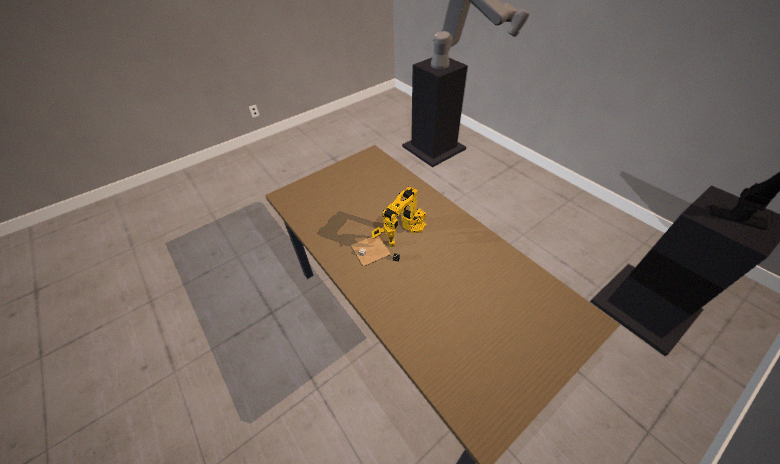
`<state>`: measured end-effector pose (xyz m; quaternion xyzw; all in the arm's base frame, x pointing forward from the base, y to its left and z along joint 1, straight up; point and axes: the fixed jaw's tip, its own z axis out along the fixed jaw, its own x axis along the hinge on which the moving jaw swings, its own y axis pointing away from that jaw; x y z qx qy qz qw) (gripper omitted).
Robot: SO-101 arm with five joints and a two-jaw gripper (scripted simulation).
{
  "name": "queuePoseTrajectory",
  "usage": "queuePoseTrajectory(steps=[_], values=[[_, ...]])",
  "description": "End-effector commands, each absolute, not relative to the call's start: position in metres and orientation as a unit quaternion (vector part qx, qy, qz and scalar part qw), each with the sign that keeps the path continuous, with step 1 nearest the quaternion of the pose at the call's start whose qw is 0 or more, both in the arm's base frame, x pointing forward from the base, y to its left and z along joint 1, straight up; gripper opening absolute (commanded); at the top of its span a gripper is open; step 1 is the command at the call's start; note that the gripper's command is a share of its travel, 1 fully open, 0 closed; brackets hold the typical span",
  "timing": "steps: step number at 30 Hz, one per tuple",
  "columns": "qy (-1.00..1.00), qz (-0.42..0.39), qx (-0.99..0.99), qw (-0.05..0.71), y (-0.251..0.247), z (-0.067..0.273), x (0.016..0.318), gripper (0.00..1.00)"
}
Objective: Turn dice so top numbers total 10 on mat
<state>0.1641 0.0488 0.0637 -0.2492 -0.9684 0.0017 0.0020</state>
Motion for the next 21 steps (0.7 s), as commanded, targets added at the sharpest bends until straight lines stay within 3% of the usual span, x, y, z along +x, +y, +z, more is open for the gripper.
queuePoseTrajectory(steps=[1,21], values=[[-0.964,-0.013,-0.264,-0.021,0.0518,0.0686,0.1638,0.31],[-0.963,-0.012,-0.270,-0.020,0.0518,0.0678,0.1620,0.31]])
